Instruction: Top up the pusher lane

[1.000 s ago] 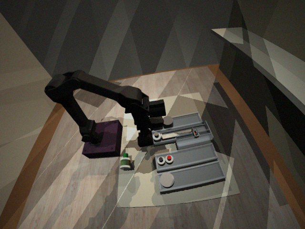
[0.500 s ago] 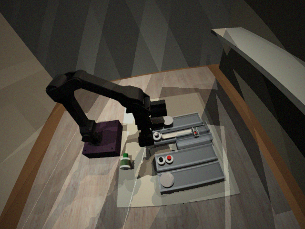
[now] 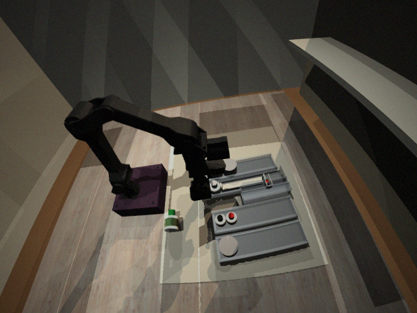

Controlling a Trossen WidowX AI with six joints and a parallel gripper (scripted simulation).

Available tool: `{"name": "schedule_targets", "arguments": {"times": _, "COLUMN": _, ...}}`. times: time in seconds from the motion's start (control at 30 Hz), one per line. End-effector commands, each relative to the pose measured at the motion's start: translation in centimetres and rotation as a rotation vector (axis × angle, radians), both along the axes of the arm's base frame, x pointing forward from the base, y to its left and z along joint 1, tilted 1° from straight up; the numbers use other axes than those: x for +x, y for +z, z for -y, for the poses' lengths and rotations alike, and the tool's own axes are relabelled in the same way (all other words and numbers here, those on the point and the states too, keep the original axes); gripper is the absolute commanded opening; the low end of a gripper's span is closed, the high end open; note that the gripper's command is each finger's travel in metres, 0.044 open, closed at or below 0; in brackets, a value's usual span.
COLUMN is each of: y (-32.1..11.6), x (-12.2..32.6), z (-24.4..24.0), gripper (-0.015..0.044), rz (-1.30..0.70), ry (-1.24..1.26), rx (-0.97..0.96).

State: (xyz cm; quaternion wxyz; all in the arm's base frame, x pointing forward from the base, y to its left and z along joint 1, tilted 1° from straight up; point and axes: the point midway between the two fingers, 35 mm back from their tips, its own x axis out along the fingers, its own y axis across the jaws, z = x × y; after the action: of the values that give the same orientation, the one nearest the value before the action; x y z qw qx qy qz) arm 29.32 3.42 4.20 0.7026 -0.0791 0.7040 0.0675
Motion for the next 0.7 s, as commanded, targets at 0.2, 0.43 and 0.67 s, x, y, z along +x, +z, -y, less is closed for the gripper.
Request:
{"name": "schedule_targets", "arguments": {"times": 0.2, "y": 0.37, "x": 1.18, "z": -0.22, "gripper": 0.0000, "rz": 0.029, "ry": -0.004, "rx": 0.005}}
{"name": "schedule_targets", "arguments": {"times": 0.43, "y": 0.40, "x": 1.42, "z": -0.27, "gripper": 0.0000, "rz": 0.029, "ry": -0.004, "rx": 0.006}}
{"name": "schedule_targets", "arguments": {"times": 0.67, "y": 0.43, "x": 1.65, "z": -0.31, "gripper": 0.0000, "rz": 0.029, "ry": -0.004, "rx": 0.006}}
